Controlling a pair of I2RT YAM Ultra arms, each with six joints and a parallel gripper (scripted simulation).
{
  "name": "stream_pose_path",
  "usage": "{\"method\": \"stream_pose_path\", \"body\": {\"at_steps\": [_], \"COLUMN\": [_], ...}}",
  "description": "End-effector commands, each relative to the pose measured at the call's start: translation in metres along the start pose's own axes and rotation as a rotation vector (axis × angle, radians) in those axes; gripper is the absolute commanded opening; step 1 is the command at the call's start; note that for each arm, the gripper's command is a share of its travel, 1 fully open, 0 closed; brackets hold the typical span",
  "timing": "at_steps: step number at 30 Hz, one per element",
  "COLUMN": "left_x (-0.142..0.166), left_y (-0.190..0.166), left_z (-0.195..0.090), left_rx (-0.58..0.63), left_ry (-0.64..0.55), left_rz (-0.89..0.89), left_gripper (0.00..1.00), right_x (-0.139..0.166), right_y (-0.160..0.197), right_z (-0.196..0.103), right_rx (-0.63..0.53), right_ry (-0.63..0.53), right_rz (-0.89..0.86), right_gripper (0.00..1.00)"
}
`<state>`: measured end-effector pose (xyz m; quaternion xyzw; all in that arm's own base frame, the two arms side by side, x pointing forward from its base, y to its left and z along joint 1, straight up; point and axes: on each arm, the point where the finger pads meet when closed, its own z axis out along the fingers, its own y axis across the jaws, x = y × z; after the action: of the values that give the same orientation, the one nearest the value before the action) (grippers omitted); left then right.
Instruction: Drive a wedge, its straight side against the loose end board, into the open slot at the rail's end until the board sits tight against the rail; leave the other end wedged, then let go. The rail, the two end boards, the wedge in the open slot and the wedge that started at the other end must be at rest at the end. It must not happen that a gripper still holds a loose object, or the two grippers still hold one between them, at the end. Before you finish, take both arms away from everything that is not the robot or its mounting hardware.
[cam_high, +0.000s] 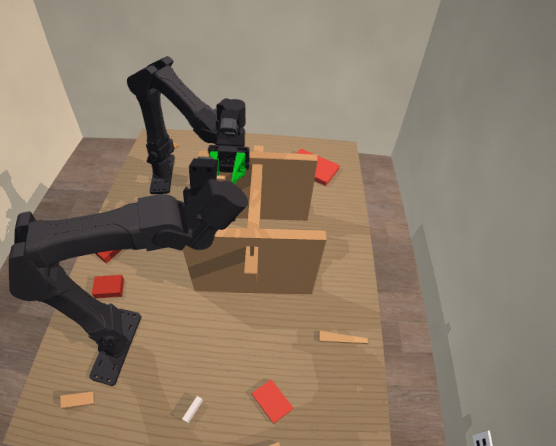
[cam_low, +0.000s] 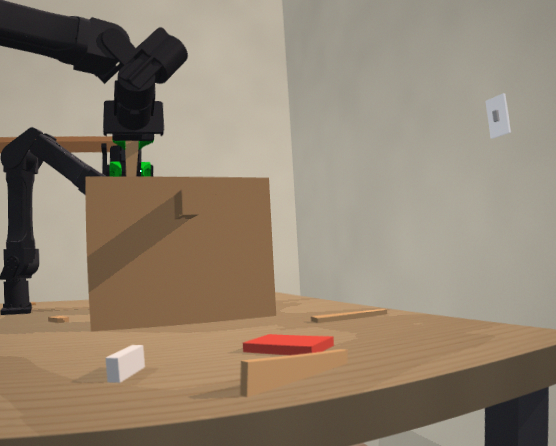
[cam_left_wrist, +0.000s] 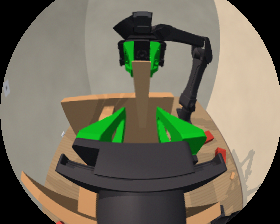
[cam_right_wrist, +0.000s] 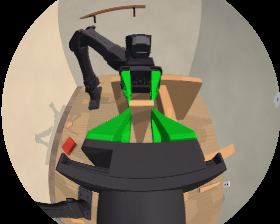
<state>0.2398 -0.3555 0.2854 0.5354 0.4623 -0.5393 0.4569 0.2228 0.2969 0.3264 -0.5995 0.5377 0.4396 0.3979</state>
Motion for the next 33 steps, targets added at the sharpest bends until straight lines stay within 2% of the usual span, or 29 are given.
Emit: {"method": "stream_pose_path", "body": {"at_steps": [1,2,5,10,13,17,33], "left_x": [-0.021,-0.028,-0.008,-0.012,-0.029,-0.028,-0.047], "left_y": [-0.005,-0.005,-0.007,-0.005,-0.001,0.005,0.059], "left_z": [-0.007,-0.009,-0.013,-0.021,-0.021,-0.021,-0.063], "left_rx": [0.01,0.01,0.009,0.008,-0.006,-0.039,-0.369], "left_ry": [-0.022,-0.029,-0.009,-0.01,-0.026,-0.024,-0.012], "left_rz": [0.057,0.073,0.031,0.037,0.078,0.065,0.034], "left_gripper": [0.42,0.42,0.42,0.42,0.42,0.42,0.42], "right_x": [-0.014,-0.014,-0.014,-0.014,-0.014,-0.014,-0.014], "right_y": [0.001,0.001,0.001,0.001,0.001,0.001,0.001], "right_z": [-0.006,-0.006,-0.006,-0.006,-0.006,-0.006,-0.006], "right_rx": [0.005,0.005,0.005,0.005,0.005,0.005,0.005], "right_ry": [-0.02,-0.02,-0.02,-0.02,-0.02,-0.02,-0.02], "right_rz": [-0.021,-0.021,-0.021,-0.021,-0.021,-0.021,-0.021], "right_gripper": [0.02,0.02,0.02,0.02,0.02,0.02,0.02]}}
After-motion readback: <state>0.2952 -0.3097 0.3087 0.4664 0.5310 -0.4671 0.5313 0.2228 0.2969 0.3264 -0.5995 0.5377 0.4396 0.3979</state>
